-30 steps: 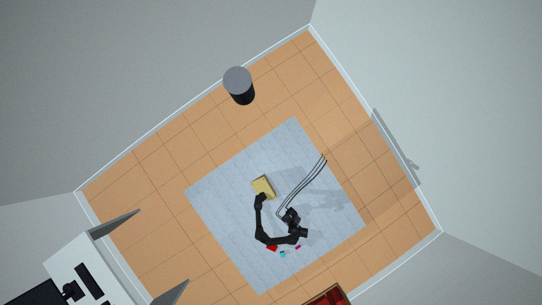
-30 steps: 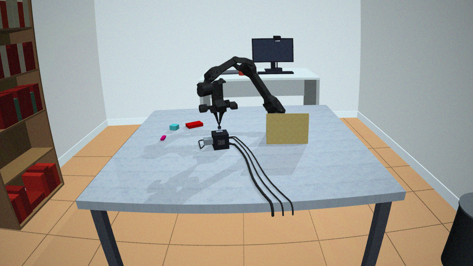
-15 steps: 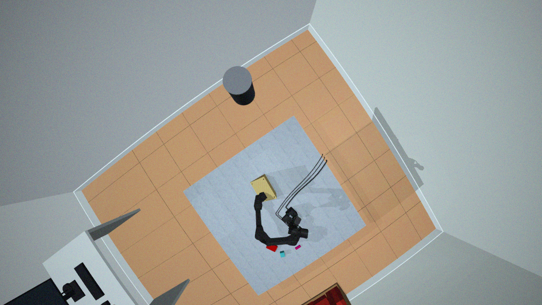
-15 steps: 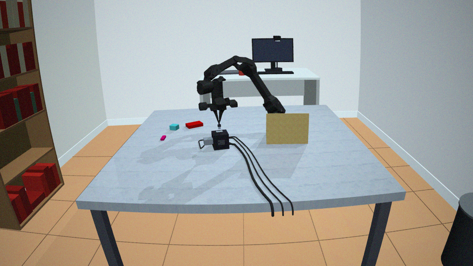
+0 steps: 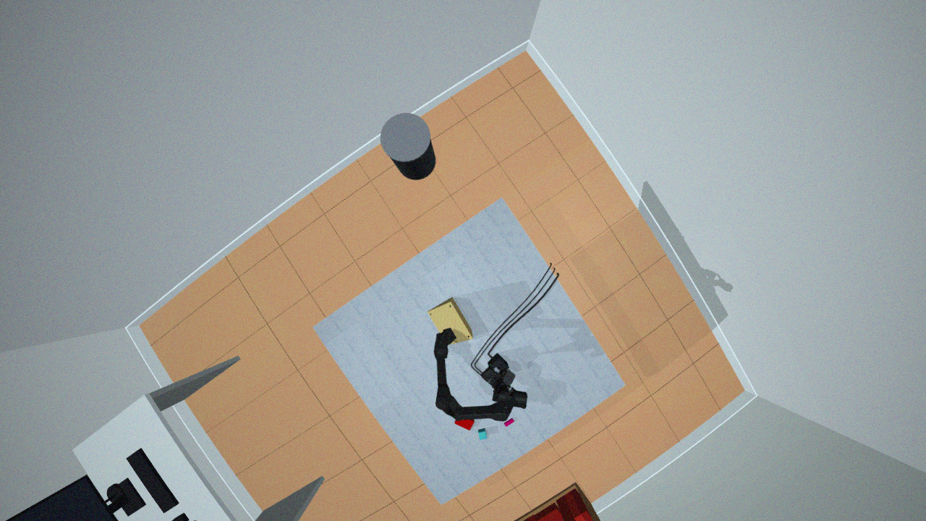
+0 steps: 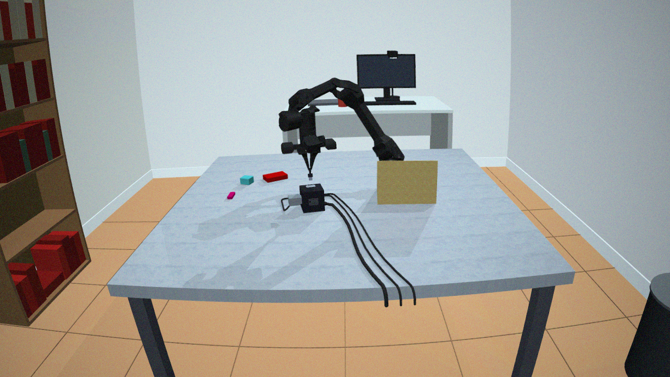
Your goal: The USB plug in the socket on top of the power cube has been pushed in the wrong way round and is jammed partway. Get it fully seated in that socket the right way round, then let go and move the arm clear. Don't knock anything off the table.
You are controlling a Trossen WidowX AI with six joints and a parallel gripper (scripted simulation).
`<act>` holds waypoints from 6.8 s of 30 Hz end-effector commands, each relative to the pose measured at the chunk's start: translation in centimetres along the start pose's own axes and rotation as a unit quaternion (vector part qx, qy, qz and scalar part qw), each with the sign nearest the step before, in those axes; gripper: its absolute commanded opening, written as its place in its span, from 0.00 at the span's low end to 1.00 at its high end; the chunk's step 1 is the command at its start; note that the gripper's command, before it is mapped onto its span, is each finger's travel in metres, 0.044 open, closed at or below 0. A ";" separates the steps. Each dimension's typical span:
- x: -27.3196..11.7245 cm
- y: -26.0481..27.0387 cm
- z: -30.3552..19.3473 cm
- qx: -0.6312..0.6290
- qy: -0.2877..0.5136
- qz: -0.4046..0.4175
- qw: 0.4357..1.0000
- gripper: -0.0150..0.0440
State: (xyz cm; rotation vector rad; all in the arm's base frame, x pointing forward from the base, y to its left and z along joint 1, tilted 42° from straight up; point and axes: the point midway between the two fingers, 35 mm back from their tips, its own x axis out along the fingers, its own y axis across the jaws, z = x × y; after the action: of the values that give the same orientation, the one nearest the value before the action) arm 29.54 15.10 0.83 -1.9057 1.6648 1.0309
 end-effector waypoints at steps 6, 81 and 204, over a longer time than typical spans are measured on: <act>0.0 0.0 0.0 0.043 -0.001 0.000 0.999 0.25; 0.0 0.0 0.0 0.856 0.000 0.000 0.517 0.25; 0.8 -0.1 0.4 1.000 0.000 0.031 0.002 0.25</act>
State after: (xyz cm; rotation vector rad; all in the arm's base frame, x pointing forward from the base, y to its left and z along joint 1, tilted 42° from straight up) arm 29.66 14.85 0.04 0.4941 0.8722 -1.3270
